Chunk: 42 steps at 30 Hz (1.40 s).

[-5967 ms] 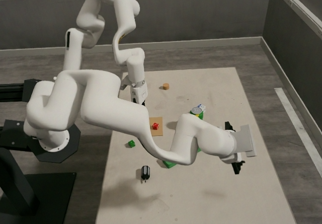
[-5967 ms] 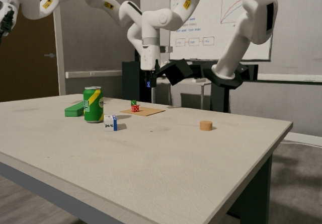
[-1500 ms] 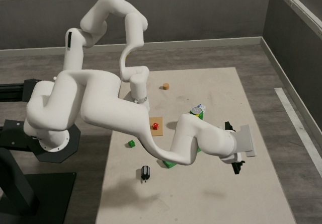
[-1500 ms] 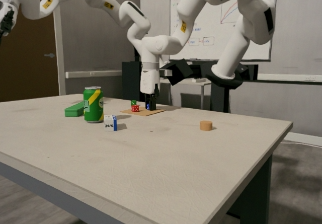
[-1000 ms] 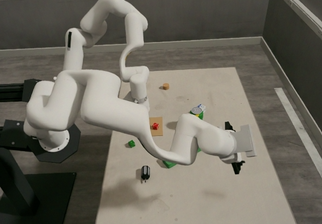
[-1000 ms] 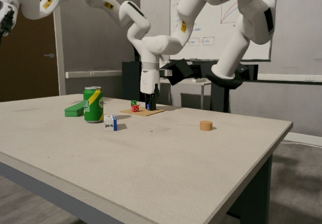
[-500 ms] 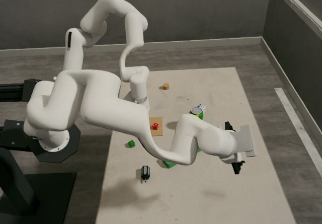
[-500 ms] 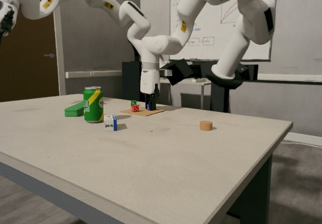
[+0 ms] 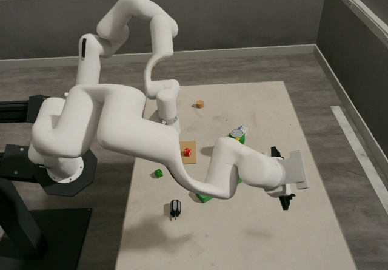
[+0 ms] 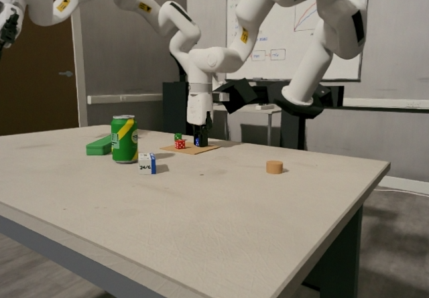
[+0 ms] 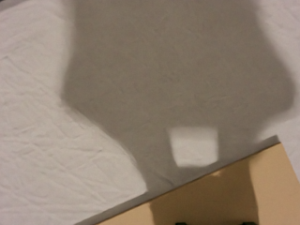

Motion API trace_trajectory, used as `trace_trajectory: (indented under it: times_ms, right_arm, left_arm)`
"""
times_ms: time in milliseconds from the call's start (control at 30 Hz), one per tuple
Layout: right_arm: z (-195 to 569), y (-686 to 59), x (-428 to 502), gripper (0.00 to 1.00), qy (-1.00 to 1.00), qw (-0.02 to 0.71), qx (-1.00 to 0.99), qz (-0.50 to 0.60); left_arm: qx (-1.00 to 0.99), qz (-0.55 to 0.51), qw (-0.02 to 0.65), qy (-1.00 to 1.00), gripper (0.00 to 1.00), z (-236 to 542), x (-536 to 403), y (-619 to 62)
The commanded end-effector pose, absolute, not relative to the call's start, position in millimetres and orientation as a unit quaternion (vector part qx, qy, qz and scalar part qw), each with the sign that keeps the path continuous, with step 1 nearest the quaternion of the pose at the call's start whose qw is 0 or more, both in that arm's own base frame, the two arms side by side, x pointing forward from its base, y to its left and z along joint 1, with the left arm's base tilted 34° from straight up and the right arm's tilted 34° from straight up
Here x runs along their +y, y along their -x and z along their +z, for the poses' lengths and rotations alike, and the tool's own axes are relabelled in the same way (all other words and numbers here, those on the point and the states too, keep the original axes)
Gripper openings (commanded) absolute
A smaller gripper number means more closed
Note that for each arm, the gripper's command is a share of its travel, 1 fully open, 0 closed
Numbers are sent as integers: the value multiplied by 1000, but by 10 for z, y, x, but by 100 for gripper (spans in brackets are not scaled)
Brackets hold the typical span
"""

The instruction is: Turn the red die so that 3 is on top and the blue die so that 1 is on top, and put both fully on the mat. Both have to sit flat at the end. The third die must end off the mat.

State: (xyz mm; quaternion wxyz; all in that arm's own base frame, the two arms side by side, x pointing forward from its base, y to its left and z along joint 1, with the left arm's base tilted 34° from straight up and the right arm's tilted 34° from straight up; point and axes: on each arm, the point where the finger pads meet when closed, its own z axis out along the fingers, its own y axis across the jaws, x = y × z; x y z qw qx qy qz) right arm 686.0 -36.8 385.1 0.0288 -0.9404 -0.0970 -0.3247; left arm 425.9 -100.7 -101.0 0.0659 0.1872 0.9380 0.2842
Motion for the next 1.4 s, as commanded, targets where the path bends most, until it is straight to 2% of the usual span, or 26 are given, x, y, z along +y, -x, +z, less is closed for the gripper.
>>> trace_trajectory:
  times_ms: [0, 133, 167, 233, 267, 333, 367, 500, 533, 600, 633, 1367]
  right_arm:
    - [3882, -6862, -360, 100, 939, 28, -98, -327]
    - [3882, -6862, -360, 100, 939, 28, -98, -327]
    - [3882, -6862, -360, 100, 939, 28, -98, -327]
    - [3882, -6862, -360, 100, 939, 28, -98, -327]
    - [3882, -6862, -360, 100, 939, 28, -98, -327]
    - [3882, -6862, -360, 100, 939, 28, -98, -327]
    - [3882, -6862, -360, 100, 939, 28, -98, -327]
    - [3882, -6862, -360, 100, 939, 28, -98, -327]
    - [3882, -6862, -360, 100, 939, 28, -98, -327]
    - [3882, -6862, -360, 100, 939, 28, -98, -327]
    - [3882, -6862, -360, 100, 939, 28, -98, -327]
    - [3882, -6862, -360, 100, 939, 28, -98, -327]
  left_arm:
    - [938, 284, 67, -187, 22, -1002, -1017, -4268]
    - [938, 284, 67, -187, 22, -1002, -1017, -4268]
    - [938, 284, 67, -187, 26, -1002, -1017, -4268]
    - [938, 284, 67, -187, 26, -1002, -1017, -4268]
    - [938, 284, 67, -187, 31, -1002, -1017, -4268]
    - [938, 284, 67, -187, 31, -1002, -1017, -4268]
    - [938, 284, 67, -187, 35, -1002, -1017, -4268]
    - [938, 284, 67, -187, 35, -1002, -1017, -4268]
    - [938, 284, 67, -187, 39, -1002, -1017, -4268]
    - [938, 284, 67, -187, 39, -1002, -1017, -4268]
    - [938, 284, 67, -187, 43, -1002, -1017, -4268]
    - [938, 284, 67, -187, 43, -768, -1160, -4203]
